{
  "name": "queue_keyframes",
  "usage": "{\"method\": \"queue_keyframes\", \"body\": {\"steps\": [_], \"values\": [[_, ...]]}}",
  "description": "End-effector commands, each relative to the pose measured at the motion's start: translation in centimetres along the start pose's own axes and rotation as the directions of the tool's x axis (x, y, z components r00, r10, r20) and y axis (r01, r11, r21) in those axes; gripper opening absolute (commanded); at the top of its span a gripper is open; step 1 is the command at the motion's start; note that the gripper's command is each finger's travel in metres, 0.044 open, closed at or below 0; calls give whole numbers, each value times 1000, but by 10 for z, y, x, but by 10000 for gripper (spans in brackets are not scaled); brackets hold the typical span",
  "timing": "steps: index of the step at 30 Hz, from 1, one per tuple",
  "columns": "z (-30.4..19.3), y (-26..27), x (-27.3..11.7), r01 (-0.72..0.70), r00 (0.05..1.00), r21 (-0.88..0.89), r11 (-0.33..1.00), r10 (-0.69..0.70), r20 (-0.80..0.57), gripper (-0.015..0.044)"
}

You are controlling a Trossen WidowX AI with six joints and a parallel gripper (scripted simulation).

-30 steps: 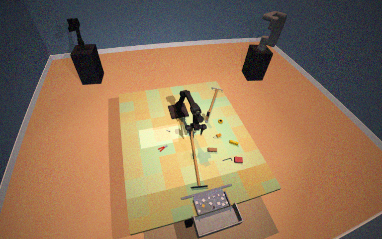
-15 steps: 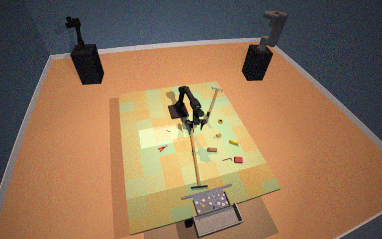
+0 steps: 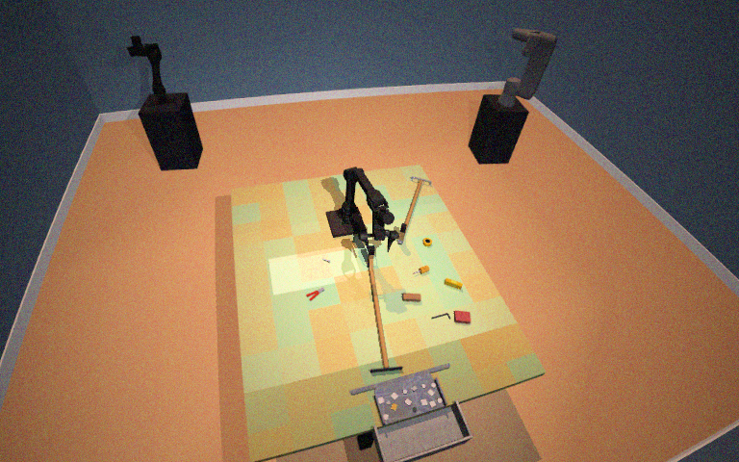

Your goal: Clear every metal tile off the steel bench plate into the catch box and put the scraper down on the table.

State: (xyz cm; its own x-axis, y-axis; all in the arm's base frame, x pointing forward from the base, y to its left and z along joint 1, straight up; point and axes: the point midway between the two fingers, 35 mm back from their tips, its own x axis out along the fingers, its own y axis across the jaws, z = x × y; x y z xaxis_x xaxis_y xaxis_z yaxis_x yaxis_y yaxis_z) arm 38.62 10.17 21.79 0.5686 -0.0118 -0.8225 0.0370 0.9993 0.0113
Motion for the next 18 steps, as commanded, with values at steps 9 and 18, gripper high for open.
{"method": "queue_keyframes", "body": {"steps": [9,18], "values": [[-31,-3,-21,4,1000,0,1000,-4,21,440],[-54,-7,-33,3,999,-3,1000,-3,37,440]]}}
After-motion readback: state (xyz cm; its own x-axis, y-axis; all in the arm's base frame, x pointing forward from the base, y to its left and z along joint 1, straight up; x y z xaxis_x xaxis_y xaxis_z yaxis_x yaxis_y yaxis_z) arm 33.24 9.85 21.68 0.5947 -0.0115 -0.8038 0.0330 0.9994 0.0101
